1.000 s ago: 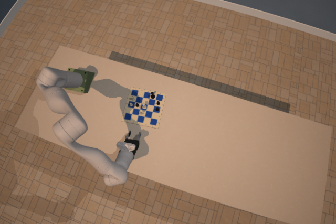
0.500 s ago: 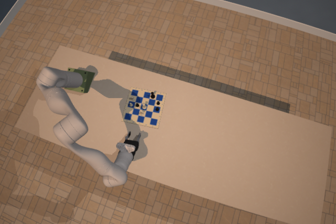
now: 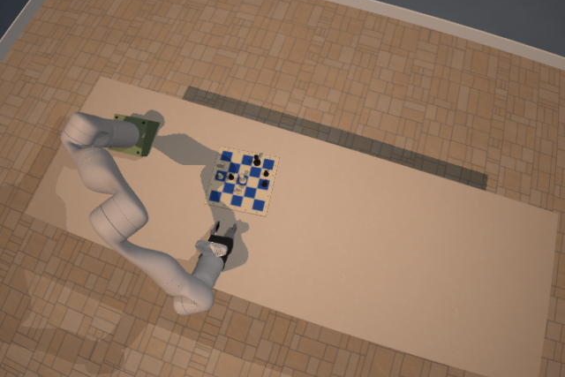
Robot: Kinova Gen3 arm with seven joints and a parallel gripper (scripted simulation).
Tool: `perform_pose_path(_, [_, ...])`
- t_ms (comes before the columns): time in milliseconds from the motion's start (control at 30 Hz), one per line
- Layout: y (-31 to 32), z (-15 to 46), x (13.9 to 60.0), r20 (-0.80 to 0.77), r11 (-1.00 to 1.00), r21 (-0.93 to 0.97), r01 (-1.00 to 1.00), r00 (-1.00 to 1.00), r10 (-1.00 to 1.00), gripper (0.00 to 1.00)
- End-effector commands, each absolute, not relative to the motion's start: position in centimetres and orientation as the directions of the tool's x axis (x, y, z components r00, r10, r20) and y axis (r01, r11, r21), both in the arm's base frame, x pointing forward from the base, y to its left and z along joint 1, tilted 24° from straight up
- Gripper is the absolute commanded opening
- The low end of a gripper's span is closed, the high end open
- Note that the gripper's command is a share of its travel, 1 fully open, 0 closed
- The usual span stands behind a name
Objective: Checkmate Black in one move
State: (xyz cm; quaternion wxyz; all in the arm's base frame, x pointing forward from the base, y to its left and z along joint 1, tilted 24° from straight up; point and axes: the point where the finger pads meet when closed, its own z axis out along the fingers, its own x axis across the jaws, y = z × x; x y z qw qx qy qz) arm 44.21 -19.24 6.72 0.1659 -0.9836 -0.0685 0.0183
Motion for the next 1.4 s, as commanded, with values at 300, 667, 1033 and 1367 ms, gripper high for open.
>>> perform_pose_path(300, [-19.2, 6.8, 44.3, -0.011, -0.936, -0.328, 0.130, 0.990, 0.142, 1.00])
perform_pose_path(667, [-19.2, 6.8, 44.3, -0.011, -0.936, -0.328, 0.130, 0.990, 0.142, 1.00])
perform_pose_path(1033, [-19.2, 6.8, 44.3, -0.011, -0.936, -0.328, 0.130, 0.990, 0.142, 1.00])
perform_pose_path(1367, [-18.5, 8.4, 44.2, -0.011, -0.936, -0.328, 0.129, 0.990, 0.140, 1.00])
